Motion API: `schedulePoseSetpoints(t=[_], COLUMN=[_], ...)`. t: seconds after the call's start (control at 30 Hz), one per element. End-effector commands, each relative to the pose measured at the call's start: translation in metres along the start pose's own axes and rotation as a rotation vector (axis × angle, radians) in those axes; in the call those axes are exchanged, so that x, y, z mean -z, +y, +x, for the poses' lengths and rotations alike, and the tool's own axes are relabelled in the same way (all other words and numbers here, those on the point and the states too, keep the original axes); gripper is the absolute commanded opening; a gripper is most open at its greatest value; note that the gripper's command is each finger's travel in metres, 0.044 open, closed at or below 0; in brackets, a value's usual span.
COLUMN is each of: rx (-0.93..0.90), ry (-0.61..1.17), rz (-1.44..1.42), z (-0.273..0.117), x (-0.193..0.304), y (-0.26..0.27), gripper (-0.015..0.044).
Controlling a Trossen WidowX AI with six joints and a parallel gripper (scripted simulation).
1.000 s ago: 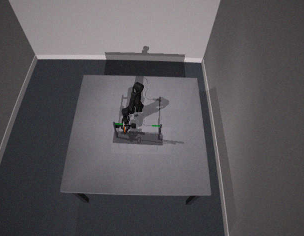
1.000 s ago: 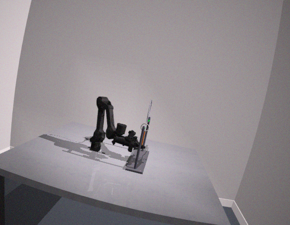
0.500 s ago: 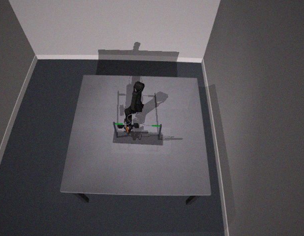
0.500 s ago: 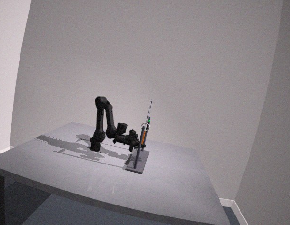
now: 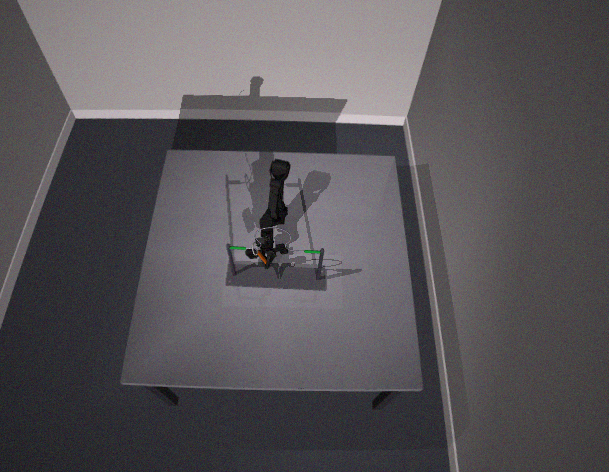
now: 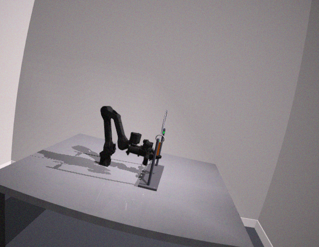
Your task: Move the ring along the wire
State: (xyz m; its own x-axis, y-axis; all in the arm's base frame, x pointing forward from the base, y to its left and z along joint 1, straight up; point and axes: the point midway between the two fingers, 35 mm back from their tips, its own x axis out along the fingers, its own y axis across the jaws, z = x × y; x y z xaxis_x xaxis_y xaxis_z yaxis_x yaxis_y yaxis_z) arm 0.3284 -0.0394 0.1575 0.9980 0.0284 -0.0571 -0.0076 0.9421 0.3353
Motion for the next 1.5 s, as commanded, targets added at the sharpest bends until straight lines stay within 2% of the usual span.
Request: schedulePoseSetpoints(t=[0.0,0.7,1.47], rx=[-0.002,-0.082,-0.211], ry=[-0.003,0.189,0.383], rz=[0.081,0.448,0.739], z=[-0.001,-0.027,-0.056], x=[0.000,-0.018,-0.052], y=[0.013,0.073,0.109], gripper=[-0.0150,-0.0150,-0.0150])
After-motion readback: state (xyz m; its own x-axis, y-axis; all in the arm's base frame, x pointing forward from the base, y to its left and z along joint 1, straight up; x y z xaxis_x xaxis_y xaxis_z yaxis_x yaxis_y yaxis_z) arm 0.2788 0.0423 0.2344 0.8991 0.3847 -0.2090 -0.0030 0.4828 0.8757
